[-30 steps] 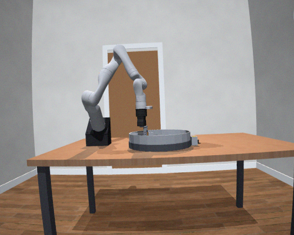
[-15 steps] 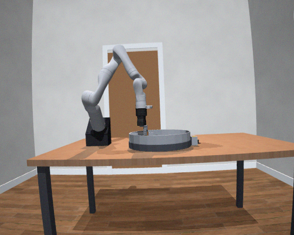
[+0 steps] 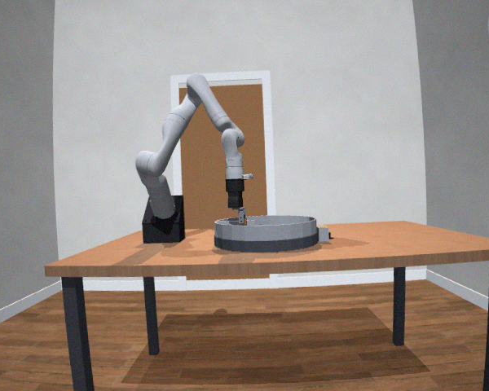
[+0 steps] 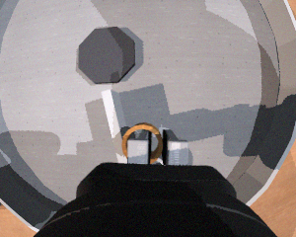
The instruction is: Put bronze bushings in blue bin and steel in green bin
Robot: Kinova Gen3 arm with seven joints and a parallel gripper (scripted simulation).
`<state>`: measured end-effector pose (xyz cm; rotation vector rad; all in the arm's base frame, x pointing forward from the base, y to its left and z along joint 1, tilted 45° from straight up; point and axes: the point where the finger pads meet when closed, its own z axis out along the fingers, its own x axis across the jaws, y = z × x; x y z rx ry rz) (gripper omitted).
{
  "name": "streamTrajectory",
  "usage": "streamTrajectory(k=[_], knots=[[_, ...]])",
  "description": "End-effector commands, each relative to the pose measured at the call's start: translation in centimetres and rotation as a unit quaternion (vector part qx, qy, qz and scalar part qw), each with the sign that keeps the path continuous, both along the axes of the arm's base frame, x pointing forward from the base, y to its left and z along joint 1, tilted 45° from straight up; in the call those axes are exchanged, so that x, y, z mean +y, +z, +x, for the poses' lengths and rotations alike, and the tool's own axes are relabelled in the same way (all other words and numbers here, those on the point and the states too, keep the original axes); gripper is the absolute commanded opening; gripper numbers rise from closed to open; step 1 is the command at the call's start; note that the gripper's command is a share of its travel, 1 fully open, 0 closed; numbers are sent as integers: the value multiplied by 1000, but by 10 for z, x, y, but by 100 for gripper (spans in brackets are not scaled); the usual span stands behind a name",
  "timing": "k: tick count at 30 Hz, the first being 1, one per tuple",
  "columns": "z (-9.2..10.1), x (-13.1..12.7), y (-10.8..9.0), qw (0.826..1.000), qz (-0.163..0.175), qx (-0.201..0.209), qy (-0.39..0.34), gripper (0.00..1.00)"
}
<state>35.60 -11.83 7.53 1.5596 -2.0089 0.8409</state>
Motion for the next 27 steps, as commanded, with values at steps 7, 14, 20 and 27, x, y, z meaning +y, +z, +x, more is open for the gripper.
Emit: streamTrajectory(k=[7, 14, 20, 27], knots=[[1, 7, 6, 1000, 0, -1, 1, 0], [0, 19, 19, 1000, 0, -1, 2, 0], [0, 32, 31, 1000, 0, -1, 2, 0], [0, 44, 43, 1000, 0, -1, 2, 0]])
